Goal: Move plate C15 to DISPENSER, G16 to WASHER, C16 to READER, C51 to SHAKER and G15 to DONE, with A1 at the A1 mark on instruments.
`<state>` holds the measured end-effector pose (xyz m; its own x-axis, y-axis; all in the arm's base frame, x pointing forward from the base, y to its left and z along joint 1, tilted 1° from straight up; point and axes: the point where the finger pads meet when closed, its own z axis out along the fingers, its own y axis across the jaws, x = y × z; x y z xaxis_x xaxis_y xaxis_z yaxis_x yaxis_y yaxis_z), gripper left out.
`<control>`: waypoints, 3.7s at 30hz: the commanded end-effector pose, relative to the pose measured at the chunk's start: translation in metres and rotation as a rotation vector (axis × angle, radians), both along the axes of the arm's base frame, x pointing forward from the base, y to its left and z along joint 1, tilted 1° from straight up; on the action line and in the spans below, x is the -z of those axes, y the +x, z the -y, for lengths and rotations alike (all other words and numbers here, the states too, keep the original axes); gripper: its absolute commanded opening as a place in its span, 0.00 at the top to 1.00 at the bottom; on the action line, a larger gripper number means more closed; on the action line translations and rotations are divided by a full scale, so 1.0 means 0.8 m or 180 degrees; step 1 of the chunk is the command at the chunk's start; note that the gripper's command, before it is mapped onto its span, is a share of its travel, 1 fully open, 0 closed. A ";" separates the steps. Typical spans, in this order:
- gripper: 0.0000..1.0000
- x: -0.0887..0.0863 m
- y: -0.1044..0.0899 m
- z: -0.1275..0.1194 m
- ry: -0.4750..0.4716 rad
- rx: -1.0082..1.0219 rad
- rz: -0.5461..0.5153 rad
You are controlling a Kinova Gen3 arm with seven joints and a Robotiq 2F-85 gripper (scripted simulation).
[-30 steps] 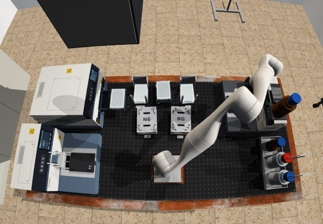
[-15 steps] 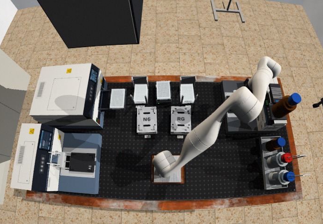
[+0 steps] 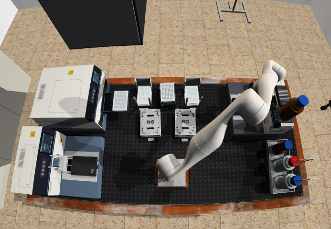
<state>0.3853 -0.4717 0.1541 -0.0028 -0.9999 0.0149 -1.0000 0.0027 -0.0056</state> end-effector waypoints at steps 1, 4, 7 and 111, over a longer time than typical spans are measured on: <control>0.06 0.001 0.001 0.001 -0.0007 0.0000 0.0006; 0.06 0.006 0.001 0.001 -0.0007 0.0000 0.0006; 0.06 0.011 0.001 0.001 -0.0007 0.0000 0.0006; 0.06 0.077 0.001 0.002 -0.0007 0.0000 0.0006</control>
